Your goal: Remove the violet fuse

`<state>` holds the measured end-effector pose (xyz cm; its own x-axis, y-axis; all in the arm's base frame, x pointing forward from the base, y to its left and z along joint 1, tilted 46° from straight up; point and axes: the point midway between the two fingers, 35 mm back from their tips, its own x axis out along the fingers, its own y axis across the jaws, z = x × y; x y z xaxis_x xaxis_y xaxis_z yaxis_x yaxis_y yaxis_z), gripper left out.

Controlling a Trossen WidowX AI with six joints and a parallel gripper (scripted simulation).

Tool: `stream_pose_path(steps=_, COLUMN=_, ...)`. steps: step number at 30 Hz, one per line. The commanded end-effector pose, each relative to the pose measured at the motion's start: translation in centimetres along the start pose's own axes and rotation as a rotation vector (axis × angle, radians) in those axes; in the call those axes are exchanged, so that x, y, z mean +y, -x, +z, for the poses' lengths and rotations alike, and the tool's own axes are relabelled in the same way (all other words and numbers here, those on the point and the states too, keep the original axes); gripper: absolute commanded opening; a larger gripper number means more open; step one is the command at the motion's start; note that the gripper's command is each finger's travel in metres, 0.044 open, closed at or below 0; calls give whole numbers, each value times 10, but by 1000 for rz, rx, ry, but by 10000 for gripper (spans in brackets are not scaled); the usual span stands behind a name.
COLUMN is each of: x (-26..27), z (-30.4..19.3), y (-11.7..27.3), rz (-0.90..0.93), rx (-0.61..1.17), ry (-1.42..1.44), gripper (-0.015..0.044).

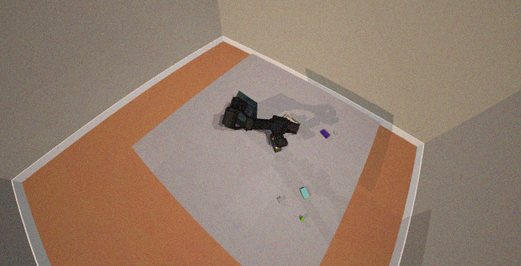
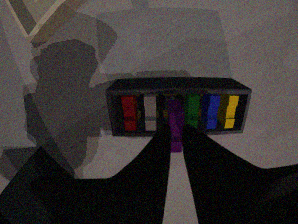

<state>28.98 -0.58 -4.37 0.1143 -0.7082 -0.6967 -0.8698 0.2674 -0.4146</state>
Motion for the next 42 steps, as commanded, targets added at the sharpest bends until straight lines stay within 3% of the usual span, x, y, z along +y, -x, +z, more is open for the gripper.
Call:
stream_pose_path(steps=1, x=0, z=0, y=2, rz=2, rx=-2, ry=-5, gripper=0)
stream_pose_path(steps=31, x=1, z=1, y=31, rz=2, rx=-3, ry=-4, gripper=0)
stream_pose_path(steps=42, x=19, z=50, y=36, rz=7, rx=-17, ry=-2, gripper=0)
